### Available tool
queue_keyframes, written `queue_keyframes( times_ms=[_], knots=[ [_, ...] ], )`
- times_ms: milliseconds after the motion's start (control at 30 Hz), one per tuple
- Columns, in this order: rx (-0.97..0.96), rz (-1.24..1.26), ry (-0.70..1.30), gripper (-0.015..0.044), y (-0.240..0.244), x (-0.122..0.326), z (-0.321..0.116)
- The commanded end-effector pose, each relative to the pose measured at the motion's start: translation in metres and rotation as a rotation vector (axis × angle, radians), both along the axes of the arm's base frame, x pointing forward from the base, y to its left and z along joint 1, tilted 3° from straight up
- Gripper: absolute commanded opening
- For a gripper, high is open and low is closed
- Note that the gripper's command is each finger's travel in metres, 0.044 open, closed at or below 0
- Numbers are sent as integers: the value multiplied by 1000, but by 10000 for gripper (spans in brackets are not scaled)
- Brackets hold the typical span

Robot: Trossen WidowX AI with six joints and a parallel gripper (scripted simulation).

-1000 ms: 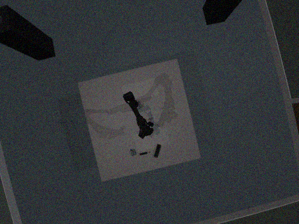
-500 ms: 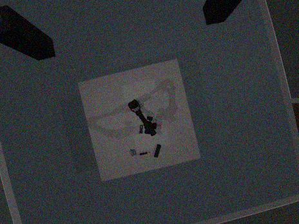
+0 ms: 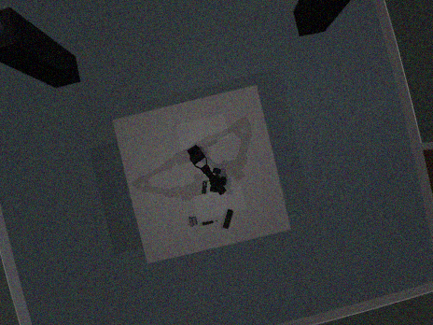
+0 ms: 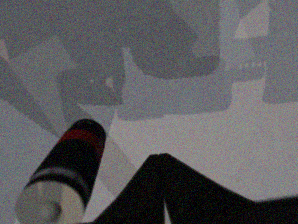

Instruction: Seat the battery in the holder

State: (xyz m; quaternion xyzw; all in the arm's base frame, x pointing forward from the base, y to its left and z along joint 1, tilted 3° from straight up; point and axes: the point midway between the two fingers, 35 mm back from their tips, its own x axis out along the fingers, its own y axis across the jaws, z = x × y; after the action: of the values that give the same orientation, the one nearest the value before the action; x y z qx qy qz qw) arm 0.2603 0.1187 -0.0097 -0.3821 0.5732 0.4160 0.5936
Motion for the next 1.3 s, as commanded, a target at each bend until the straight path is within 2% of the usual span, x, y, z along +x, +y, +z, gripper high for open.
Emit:
queue_keyframes(
  times_ms=[0,1267],
  knots=[
    [3,-1,2,0,3,-6,-1],
    [5,-1,7,0,24,-63,0]
  ],
)
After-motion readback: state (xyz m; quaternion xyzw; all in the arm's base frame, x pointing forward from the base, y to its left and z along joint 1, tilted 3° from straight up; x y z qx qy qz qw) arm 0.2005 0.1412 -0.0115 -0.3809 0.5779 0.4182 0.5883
